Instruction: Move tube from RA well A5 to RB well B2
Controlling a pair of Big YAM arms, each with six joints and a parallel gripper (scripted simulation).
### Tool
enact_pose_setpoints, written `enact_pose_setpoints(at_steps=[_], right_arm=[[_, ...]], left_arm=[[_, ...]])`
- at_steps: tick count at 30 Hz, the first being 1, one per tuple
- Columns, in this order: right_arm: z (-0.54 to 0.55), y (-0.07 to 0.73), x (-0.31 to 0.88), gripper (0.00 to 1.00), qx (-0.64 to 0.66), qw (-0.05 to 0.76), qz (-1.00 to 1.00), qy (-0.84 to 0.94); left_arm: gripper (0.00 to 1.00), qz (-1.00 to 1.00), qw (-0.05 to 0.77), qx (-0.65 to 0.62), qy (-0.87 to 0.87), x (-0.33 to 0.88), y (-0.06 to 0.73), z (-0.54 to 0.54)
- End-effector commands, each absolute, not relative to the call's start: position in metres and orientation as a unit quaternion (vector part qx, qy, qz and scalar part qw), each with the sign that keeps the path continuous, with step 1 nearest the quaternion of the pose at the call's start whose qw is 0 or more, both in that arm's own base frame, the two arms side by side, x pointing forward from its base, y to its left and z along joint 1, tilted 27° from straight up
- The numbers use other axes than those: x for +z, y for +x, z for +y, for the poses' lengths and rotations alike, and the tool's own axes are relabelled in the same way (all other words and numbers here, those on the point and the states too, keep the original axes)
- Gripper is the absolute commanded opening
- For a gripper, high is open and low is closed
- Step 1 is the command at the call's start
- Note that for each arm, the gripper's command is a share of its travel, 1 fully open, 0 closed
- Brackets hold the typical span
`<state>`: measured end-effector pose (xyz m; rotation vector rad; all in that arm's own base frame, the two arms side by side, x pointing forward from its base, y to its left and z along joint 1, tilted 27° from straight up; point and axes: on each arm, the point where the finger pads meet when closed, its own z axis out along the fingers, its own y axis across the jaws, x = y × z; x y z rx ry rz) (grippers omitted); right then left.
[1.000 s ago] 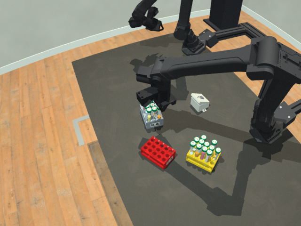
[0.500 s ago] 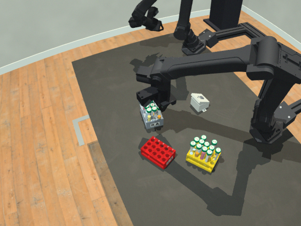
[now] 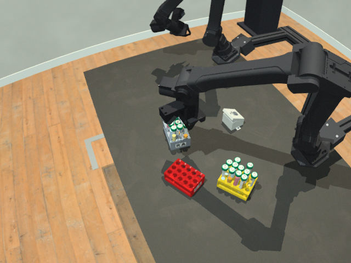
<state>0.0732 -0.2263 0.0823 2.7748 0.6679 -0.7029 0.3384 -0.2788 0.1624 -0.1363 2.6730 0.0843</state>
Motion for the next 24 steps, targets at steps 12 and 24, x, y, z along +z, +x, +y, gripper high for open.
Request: enact_pose_setpoints(at_steps=[12, 24], right_arm=[[-0.232, 0.077, 0.088, 0.3, -0.234, 0.109, 0.223, 0.94], [-0.232, 0.077, 0.088, 0.3, -0.234, 0.109, 0.223, 0.94]], left_arm=[[0.0, 0.969, 0.24, 0.018, -0.051, 0.178, 0.348, -0.325], [0.0, 0.969, 0.24, 0.017, -0.051, 0.176, 0.351, -0.365]])
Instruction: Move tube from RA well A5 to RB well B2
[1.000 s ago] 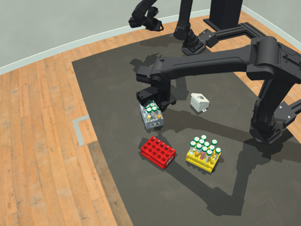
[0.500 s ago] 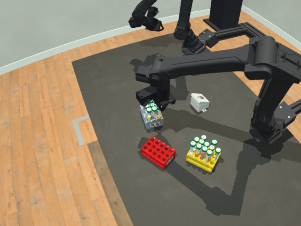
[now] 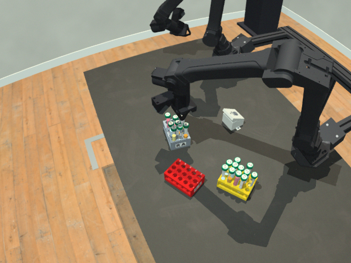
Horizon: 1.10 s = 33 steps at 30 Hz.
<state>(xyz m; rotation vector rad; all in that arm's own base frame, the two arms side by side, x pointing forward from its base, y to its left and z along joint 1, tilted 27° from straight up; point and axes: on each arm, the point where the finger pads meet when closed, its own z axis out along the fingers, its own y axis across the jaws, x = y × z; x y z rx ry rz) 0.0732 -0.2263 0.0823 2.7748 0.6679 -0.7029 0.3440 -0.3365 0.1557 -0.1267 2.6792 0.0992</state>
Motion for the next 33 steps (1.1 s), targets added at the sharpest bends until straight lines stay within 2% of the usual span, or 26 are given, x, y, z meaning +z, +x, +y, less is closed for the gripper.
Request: enact_pose_setpoints(at_steps=[1, 33], right_arm=[[-0.232, 0.077, 0.088, 0.3, -0.234, 0.109, 0.223, 0.94], [-0.232, 0.077, 0.088, 0.3, -0.234, 0.109, 0.223, 0.94]], left_arm=[[0.0, 0.969, 0.24, 0.017, -0.051, 0.176, 0.352, -0.367], [0.0, 0.968, 0.245, 0.01, -0.056, 0.185, 0.357, -0.362]])
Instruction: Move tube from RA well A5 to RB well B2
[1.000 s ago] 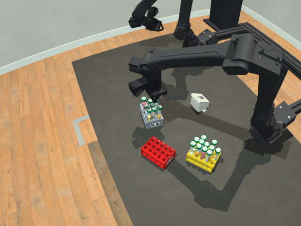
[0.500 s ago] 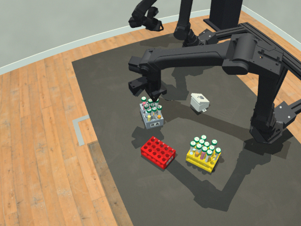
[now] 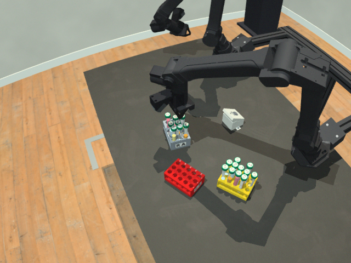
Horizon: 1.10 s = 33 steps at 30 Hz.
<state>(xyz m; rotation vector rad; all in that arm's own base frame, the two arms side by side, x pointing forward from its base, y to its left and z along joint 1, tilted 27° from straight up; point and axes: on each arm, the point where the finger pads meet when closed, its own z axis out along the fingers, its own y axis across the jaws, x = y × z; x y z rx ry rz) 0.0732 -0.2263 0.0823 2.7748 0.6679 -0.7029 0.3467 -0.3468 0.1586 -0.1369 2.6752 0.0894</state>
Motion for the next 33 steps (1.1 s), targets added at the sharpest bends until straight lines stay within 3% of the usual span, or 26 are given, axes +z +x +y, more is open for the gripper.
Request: enact_pose_setpoints(at_steps=[1, 10, 33], right_arm=[[-0.232, 0.077, 0.088, 0.3, -0.234, 0.109, 0.223, 0.94], [-0.232, 0.077, 0.088, 0.3, -0.234, 0.109, 0.223, 0.94], [-0.232, 0.077, 0.088, 0.3, -0.234, 0.109, 0.223, 0.94]], left_arm=[[0.0, 0.968, 0.245, 0.01, -0.056, 0.185, 0.357, -0.362], [0.0, 0.968, 0.245, 0.01, -0.056, 0.185, 0.357, -0.362], [0.0, 0.969, 0.24, 0.012, -0.052, 0.132, 0.267, -0.356]])
